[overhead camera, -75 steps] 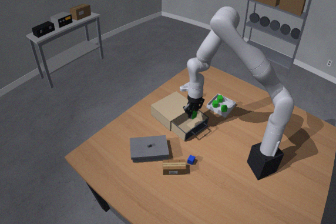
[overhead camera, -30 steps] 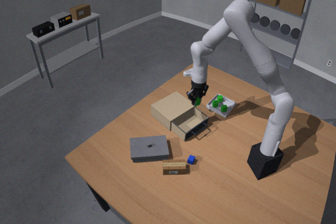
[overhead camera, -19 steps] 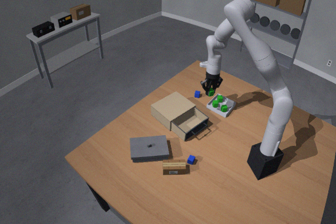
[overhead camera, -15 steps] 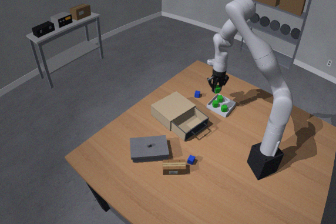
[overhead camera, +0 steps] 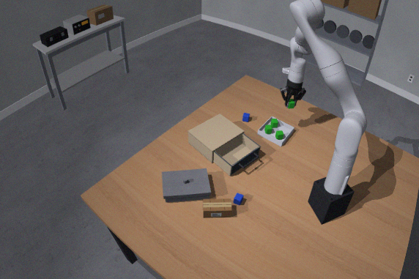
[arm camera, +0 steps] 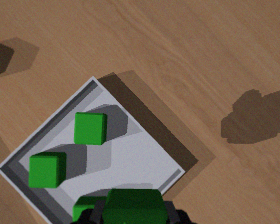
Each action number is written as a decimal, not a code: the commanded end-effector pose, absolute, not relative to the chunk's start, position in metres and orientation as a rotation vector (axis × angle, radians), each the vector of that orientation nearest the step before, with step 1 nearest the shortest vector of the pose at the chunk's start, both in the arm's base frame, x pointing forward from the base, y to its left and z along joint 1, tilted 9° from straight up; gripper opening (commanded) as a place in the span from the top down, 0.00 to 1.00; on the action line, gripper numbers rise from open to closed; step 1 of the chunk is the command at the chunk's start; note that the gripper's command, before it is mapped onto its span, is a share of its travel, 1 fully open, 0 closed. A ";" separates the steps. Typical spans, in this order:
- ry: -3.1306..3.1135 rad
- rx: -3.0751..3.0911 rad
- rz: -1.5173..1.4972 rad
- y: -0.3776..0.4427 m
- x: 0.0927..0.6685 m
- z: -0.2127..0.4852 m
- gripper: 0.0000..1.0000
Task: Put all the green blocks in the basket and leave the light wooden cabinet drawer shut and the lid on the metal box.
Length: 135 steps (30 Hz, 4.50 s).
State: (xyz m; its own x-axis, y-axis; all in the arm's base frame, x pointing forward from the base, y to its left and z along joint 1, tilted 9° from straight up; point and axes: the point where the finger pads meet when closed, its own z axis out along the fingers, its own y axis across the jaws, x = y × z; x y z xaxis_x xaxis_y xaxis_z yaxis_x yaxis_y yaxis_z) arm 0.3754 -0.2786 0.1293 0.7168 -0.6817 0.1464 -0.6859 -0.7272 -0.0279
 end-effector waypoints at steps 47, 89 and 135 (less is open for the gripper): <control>-1.150 2.884 0.231 -0.282 0.380 0.099 0.90; -1.150 2.884 0.231 -0.288 0.390 0.017 0.90; -1.150 2.884 0.231 -0.292 0.396 -0.026 0.90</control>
State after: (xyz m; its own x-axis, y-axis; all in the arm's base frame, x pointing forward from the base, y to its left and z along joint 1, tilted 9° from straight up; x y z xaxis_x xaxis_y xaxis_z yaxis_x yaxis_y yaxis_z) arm 0.3955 -0.2916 -0.0267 0.7167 -0.6819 0.1459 -0.6860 -0.7270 -0.0284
